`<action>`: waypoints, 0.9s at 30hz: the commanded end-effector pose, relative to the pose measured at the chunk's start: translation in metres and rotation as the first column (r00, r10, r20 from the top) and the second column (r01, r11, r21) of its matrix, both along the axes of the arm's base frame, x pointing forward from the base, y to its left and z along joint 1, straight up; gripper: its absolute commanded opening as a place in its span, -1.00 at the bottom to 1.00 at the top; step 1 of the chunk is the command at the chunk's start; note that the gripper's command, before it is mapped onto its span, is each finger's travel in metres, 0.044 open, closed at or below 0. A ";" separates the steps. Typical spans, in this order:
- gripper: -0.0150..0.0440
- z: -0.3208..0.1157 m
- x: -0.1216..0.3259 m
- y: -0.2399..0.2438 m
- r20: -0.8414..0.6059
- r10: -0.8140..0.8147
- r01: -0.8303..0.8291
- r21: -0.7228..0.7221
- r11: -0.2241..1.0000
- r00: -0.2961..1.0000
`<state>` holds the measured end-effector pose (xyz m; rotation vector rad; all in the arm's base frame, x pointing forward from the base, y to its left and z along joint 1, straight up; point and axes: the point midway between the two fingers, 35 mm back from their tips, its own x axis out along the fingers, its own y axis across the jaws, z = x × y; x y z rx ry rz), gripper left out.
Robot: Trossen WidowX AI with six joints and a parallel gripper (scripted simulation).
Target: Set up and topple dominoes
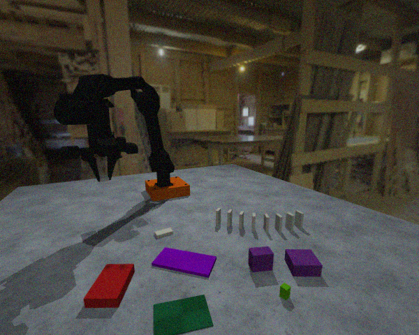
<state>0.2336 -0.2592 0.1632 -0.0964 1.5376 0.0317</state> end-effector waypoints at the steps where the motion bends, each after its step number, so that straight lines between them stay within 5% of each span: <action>1: -0.13 -0.002 0.000 -0.001 -0.003 0.029 -0.029 0.009 1.000 1.000; 27: -0.13 -0.052 0.053 -0.072 0.522 -0.246 0.259 0.050 0.965 0.817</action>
